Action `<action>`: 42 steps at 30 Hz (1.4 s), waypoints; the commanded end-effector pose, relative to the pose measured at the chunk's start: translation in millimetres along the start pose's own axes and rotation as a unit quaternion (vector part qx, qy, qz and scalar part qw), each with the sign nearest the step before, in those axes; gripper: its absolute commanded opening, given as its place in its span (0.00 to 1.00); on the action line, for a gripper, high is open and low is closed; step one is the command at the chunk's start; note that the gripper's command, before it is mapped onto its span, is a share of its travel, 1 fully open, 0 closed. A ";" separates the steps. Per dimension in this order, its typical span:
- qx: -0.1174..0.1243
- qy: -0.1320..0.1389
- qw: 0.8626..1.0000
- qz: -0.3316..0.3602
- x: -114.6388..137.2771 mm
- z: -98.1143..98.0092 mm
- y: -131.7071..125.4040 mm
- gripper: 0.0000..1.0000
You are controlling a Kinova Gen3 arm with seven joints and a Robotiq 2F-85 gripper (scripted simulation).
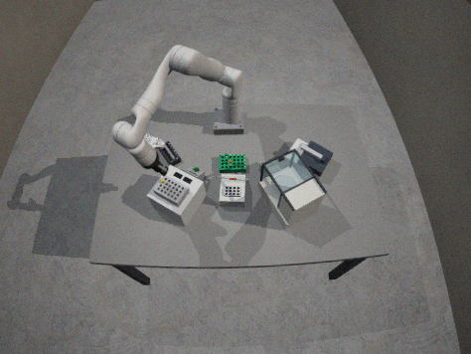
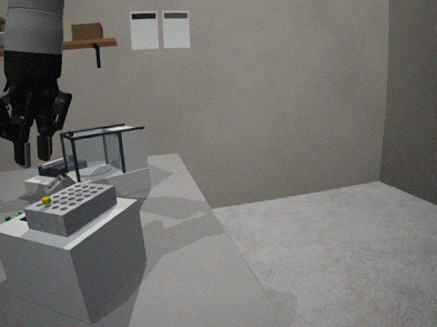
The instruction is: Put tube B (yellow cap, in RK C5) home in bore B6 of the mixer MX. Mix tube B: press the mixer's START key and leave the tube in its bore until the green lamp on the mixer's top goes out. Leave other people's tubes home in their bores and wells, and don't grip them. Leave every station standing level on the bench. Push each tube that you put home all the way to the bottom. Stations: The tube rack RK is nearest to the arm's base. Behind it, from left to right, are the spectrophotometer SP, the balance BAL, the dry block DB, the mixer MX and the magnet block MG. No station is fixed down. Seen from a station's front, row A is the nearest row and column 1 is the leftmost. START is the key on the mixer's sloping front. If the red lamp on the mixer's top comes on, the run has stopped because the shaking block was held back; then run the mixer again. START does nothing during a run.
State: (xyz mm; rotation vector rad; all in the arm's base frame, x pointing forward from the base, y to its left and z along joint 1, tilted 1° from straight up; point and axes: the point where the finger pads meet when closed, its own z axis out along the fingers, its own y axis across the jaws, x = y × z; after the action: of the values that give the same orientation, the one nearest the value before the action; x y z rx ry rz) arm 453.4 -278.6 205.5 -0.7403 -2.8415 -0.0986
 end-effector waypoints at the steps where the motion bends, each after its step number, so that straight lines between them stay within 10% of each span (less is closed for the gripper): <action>1: 0.000 -0.002 1.000 0.000 13.3 2.3 1.8 0.42; 42: 0.000 -0.002 1.000 0.000 129.6 28.1 16.5 0.42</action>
State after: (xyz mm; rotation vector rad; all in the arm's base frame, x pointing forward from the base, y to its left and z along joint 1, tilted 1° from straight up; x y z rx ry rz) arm 351.9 -203.9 204.9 -0.7398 -2.8414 -0.0987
